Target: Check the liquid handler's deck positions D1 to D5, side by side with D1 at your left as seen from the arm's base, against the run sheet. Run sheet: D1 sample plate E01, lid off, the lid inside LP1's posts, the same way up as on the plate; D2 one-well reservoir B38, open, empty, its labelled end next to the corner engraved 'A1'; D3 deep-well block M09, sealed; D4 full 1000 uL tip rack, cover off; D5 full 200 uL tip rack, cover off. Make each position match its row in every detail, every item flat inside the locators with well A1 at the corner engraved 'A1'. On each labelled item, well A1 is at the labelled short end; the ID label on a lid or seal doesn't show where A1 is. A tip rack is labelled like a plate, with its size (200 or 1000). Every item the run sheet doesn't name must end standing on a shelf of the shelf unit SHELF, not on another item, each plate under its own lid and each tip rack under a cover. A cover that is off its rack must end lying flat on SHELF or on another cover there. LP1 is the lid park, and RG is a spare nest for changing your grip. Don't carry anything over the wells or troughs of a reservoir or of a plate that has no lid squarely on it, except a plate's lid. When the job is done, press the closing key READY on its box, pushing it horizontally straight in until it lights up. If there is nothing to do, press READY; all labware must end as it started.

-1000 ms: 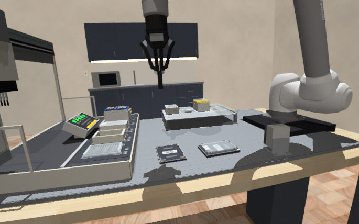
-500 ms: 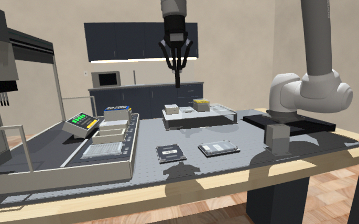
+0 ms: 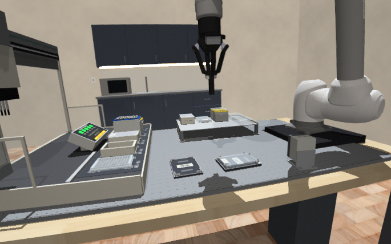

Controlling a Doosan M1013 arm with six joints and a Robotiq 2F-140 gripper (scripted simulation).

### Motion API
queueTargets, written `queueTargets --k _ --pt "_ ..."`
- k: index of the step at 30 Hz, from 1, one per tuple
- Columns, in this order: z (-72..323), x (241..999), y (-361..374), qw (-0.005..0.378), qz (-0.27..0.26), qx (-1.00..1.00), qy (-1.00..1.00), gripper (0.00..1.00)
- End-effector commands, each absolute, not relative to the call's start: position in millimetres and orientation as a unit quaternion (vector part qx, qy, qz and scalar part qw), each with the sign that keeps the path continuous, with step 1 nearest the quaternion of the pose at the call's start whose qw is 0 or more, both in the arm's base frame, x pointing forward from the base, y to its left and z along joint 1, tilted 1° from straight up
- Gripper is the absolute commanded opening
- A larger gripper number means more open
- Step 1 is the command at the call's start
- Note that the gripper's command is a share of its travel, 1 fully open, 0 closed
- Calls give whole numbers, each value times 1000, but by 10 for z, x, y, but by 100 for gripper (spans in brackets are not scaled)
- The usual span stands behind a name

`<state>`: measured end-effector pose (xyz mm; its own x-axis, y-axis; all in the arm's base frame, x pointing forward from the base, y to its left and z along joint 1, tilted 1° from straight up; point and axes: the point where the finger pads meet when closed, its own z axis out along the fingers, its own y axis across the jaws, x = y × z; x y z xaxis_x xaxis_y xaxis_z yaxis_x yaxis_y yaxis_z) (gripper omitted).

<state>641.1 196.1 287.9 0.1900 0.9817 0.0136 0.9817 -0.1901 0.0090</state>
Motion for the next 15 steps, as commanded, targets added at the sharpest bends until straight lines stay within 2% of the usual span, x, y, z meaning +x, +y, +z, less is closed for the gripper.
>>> queueTargets --k 1,15 --pt "2889 6206 1960 -3 -9 -772 -635 10" --pt "2880 5604 1985 -3 -9 -772 -635 10"
